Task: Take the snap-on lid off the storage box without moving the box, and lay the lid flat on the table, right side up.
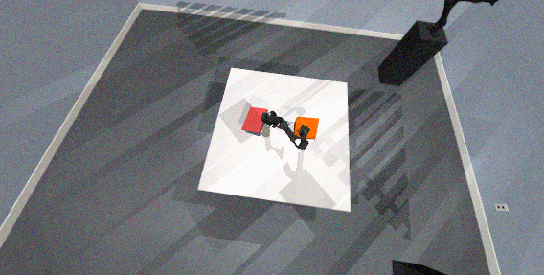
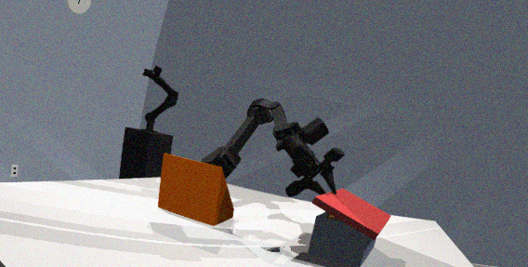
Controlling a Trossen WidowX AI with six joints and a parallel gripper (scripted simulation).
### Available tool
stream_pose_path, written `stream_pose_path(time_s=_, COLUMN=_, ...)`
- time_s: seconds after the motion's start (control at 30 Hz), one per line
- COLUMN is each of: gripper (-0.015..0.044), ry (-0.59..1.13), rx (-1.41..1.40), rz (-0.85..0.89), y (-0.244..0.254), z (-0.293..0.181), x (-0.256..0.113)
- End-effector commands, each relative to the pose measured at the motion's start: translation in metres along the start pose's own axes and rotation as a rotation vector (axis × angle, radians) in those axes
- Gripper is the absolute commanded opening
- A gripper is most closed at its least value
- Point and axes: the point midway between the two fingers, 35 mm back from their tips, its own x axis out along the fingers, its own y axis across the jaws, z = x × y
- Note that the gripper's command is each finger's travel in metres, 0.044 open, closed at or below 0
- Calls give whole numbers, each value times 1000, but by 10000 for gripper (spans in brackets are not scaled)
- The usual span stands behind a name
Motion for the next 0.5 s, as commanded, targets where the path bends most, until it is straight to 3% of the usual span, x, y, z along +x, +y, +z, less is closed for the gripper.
stream_pose_path(time_s=0.0, gripper=0, ry=0, rx=-9, rz=19, y=12, z=-1, x=-5)
stream_pose_path(time_s=0.47, gripper=0, ry=0, rx=-9, rz=19, y=30, z=-1, x=-12)
